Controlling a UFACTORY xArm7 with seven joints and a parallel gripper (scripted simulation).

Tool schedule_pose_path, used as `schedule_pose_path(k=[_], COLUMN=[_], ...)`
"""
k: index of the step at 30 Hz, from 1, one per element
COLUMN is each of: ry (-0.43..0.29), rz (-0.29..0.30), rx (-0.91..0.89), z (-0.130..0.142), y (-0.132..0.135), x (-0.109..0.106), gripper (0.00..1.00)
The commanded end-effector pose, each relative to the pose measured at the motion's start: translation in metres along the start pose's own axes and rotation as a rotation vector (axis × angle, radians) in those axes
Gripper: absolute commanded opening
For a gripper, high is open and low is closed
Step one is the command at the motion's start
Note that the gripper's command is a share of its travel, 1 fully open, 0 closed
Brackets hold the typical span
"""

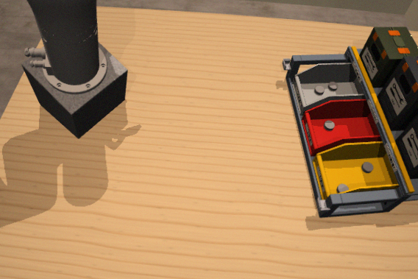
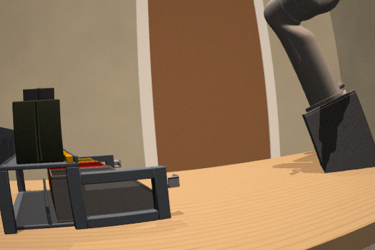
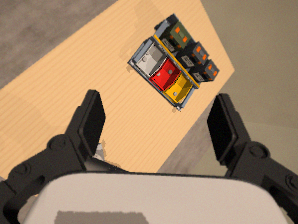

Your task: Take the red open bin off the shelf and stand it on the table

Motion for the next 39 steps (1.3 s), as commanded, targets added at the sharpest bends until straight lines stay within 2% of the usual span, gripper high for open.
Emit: schedule_pose_path(k=[1, 6, 18, 23, 35, 39], ry=[-0.001, -0.127, -0.127, -0.254, -0.254, -0.355], rz=[-0.003, -0.161, -0.161, -0.318, -0.318, -0.444], rx=[0.0, -0.16, -0.16, -0.319, -0.319, -0.446], z=[-0.001, -0.006, -0.006, -0.013, -0.013, -0.018], y=[0.001, 0.007, 0.007, 0.011, 0.011, 0.014], x=[-0.001, 0.0, 0.0, 0.003, 0.003, 0.006], gripper=[1.0, 1.0, 1.0, 1.0, 1.0, 1.0])
Point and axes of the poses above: the point where the finger pads meet when closed, its own x axis out along the fingers, its own y axis across the jaws, z = x × y, the point moved 4 cm from there along -x, back along the fingers, and after that the axes turned 12 degrees about x, right-handed, at the moved point
